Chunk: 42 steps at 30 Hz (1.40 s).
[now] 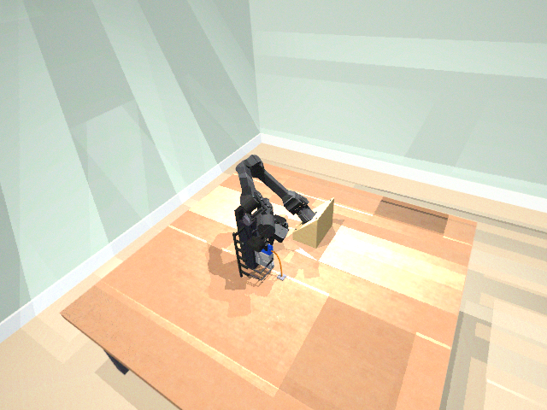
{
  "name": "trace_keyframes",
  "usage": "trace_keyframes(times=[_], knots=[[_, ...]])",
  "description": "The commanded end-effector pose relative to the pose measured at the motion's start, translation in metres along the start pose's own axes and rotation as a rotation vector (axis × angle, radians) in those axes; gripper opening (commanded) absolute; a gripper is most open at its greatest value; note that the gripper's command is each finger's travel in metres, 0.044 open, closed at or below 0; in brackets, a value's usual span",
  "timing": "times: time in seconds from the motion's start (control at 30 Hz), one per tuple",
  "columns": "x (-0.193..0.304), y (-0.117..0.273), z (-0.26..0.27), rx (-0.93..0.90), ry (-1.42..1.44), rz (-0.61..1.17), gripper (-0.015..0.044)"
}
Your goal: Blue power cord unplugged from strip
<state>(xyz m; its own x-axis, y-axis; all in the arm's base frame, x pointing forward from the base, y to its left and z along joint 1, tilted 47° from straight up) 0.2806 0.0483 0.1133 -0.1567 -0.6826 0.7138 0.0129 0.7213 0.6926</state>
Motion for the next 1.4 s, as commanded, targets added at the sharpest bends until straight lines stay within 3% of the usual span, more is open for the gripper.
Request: trace_keyframes(times=[0.0,0.1,0.23,0.5,1.37], knots=[[0.002,-0.006,0.001,0.002,0.004,0.002,0.0160],[0.002,-0.007,0.001,0.002,0.004,0.002,0.0160],[0.001,-0.005,0.000,-0.002,0.000,0.001,0.0055],[0.001,-0.005,0.000,-0.002,0.000,0.001,0.0002],[-0.037,-0.002,0.001,0.000,0.002,-0.003,0.0000]])
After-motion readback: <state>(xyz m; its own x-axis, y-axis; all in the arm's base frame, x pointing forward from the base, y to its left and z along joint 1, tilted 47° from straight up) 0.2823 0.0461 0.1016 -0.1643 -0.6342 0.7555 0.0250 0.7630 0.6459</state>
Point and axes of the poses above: the point midway between the two fingers, 35 mm back from their tips, its own y axis back along the fingers, its own z axis across the jaws, x = y × z, the point moved 4 cm from there along y, back along the fingers, and after that the axes turned 4 degrees about -y, right-handed, at the moved point
